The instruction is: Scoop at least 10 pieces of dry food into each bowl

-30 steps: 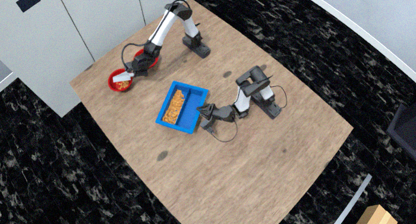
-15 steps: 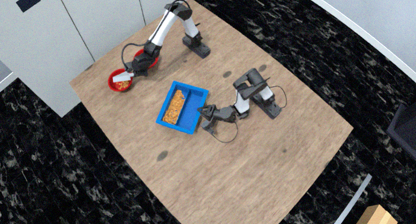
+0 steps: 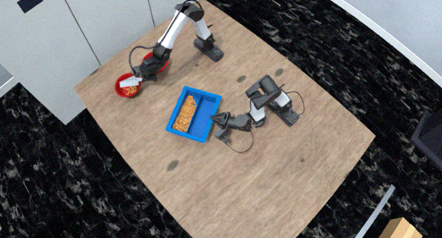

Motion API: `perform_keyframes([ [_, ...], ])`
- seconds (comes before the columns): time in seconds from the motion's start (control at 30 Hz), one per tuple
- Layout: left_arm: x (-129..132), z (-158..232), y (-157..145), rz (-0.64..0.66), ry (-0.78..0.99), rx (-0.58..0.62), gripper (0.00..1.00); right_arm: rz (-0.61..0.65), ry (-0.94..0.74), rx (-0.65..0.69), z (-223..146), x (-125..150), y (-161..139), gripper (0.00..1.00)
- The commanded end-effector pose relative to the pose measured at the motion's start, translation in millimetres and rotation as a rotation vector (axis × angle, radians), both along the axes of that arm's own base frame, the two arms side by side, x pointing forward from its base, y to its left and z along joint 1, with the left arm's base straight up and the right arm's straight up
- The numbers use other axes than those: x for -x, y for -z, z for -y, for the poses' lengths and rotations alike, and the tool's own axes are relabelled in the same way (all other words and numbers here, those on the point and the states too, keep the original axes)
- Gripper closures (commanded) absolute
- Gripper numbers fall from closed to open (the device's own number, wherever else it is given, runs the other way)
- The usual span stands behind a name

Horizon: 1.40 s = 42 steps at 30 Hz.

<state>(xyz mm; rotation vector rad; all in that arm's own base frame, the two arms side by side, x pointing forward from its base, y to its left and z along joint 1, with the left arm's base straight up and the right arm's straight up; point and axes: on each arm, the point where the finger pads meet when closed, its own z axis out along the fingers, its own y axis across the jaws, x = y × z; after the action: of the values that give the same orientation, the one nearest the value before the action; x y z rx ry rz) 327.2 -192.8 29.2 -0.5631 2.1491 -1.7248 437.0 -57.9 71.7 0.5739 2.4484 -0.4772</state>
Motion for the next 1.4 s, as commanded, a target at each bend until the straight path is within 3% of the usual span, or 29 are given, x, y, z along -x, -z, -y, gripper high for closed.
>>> perform_keyframes([
  [0.0, -0.3, -5.9, -20.2, 0.079, 0.003, 0.011, 0.73, 0.072, -0.003, 0.014, 1.2, -8.9, -24.5, 1.00],
  [0.9, 32.8, -61.1, -24.6, 0.036, 0.001, -0.004, 0.73, 0.074, -0.003, 0.014, 1.2, -9.4, -24.8, 1.00],
  [1.37, 25.8, -58.9, -29.5, 0.058, 0.010, -0.007, 0.73, 0.077, -0.003, 0.014, 1.1, -9.8, -25.1, 1.00],
])
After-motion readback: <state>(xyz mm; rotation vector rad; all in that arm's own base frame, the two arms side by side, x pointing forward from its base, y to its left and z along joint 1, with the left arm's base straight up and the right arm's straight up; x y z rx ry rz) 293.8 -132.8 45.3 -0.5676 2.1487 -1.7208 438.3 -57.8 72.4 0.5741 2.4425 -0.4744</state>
